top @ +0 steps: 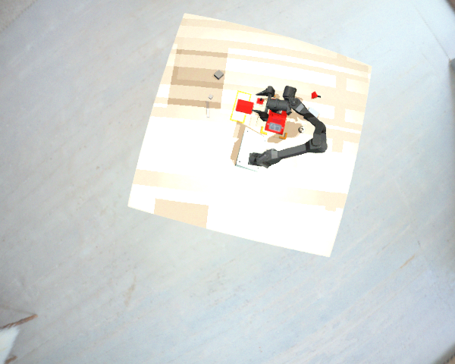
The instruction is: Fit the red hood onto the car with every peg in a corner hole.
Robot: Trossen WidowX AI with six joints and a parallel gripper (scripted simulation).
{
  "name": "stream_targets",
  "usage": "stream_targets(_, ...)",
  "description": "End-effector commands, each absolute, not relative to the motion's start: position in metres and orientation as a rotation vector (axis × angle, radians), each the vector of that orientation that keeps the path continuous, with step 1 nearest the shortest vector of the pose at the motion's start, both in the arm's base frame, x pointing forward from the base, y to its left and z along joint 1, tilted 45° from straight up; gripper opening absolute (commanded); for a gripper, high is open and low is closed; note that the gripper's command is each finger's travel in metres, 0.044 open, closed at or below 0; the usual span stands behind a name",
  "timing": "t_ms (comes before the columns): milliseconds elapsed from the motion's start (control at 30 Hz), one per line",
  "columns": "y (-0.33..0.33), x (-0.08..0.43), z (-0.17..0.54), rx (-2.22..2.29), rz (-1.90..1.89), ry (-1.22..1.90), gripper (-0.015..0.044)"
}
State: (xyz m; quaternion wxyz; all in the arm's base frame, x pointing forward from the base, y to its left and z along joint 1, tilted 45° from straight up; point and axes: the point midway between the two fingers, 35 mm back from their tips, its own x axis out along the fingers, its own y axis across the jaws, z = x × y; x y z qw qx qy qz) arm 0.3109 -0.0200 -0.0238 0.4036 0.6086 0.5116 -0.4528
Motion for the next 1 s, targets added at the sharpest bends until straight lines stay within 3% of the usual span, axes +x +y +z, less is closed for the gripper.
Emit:
stream_targets(0,-0.020,0.311,-0.025,1.536,-1.143,1.295,0.0414)
stream_targets(167,-0.020,0.311,-0.025,1.536,-1.143,1.295,0.0282)
stream_targets(367,-0.006,0.305,-0.060,1.205,-1.504,1.147,0.0440)
stream_targets(633,0.022,0.314,-0.084,0.684,-1.609,0.605,0.0440)
stream_targets(967,0.023,0.314,-0.084,0.675,-1.604,0.592,0.0440)
